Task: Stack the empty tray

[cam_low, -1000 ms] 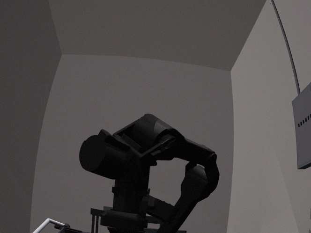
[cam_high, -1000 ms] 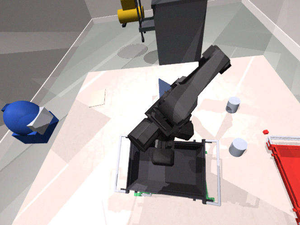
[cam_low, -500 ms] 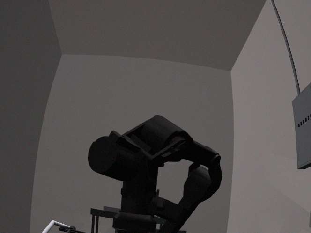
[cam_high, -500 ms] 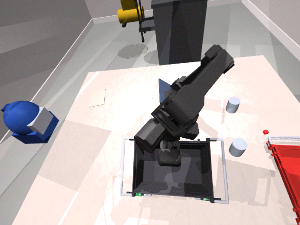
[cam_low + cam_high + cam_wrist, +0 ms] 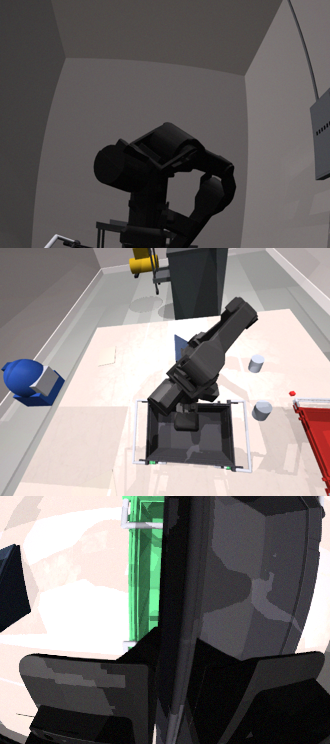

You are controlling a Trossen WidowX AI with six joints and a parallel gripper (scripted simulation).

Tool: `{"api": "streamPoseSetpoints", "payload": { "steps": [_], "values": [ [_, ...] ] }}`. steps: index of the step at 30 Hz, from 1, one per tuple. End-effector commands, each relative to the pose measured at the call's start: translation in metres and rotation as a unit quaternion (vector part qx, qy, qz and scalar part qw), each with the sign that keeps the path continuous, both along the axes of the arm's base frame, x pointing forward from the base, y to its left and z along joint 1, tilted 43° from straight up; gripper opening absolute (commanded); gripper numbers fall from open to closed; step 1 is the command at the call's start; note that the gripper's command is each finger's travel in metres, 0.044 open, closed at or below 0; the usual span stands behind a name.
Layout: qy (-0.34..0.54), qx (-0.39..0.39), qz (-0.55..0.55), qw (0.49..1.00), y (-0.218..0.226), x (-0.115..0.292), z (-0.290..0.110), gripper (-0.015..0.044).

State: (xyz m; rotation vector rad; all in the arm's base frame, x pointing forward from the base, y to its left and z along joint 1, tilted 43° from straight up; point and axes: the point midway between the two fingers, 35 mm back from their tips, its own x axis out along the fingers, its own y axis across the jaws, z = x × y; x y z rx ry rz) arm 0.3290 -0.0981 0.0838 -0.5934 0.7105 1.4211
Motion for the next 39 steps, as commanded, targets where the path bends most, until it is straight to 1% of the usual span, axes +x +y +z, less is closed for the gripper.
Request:
{"api": "streamPoseSetpoints", "payload": {
  "steps": [1,20,39],
  "values": [
    [-0.006,0.002,-0.004,1.000,-0.002,0.000,0.002,0.0000],
    [-0.006,0.002,-0.004,1.000,-0.002,0.000,0.002,0.0000],
    [-0.006,0.002,-0.004,1.000,0.017,0.002,-0.020,0.0000]
  ]
}}
